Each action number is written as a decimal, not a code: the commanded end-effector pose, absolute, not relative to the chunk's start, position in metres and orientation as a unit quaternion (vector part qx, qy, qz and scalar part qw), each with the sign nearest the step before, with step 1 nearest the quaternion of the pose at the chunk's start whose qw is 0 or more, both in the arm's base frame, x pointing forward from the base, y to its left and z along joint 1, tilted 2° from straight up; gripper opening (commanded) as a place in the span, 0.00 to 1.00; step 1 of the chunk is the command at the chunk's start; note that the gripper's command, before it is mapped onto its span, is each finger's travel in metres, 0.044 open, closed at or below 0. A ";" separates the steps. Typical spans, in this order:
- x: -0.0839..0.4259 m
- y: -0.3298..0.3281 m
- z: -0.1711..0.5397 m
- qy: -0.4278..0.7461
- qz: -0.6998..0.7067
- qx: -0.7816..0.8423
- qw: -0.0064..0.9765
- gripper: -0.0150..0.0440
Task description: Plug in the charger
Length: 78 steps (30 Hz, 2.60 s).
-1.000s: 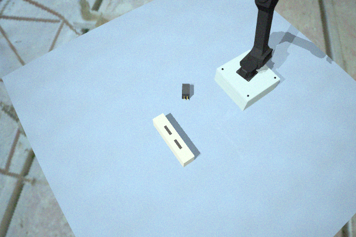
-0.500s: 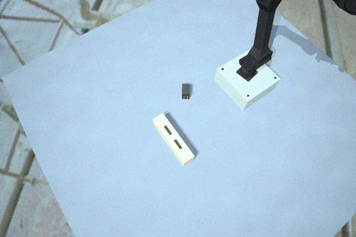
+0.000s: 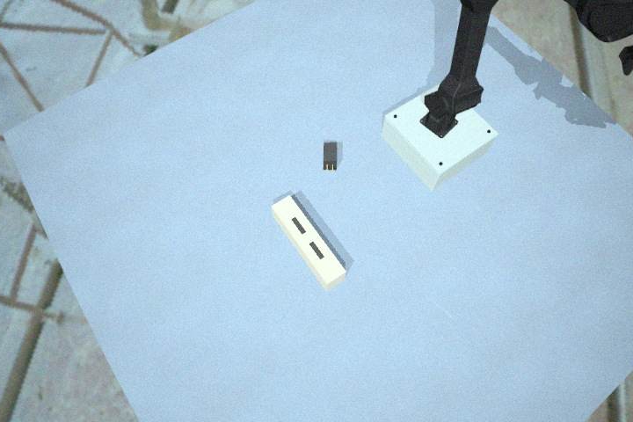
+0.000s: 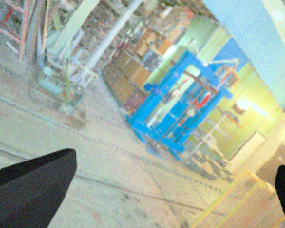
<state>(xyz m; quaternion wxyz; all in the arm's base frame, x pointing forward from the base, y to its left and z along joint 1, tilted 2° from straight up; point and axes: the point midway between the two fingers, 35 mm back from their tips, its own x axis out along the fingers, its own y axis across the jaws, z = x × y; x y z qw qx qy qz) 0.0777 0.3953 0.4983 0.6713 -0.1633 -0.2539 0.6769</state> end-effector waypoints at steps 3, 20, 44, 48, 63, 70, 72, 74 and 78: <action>0.115 0.394 0.474 -0.224 0.648 -0.202 0.700 1.00; 0.212 0.372 0.403 -0.123 0.572 -0.292 0.757 1.00; 0.322 0.286 0.305 0.040 0.462 -0.386 0.797 1.00; 0.335 0.268 0.289 0.069 0.444 -0.398 0.800 1.00; 0.371 0.190 0.234 0.178 0.382 -0.426 0.801 1.00; 0.379 0.151 0.208 0.231 0.355 -0.434 0.795 1.00; 0.380 0.140 0.201 0.246 0.348 -0.436 0.793 1.00; 0.381 0.129 0.194 0.262 0.341 -0.437 0.790 1.00; 0.381 0.107 0.180 0.292 0.328 -0.438 0.784 1.00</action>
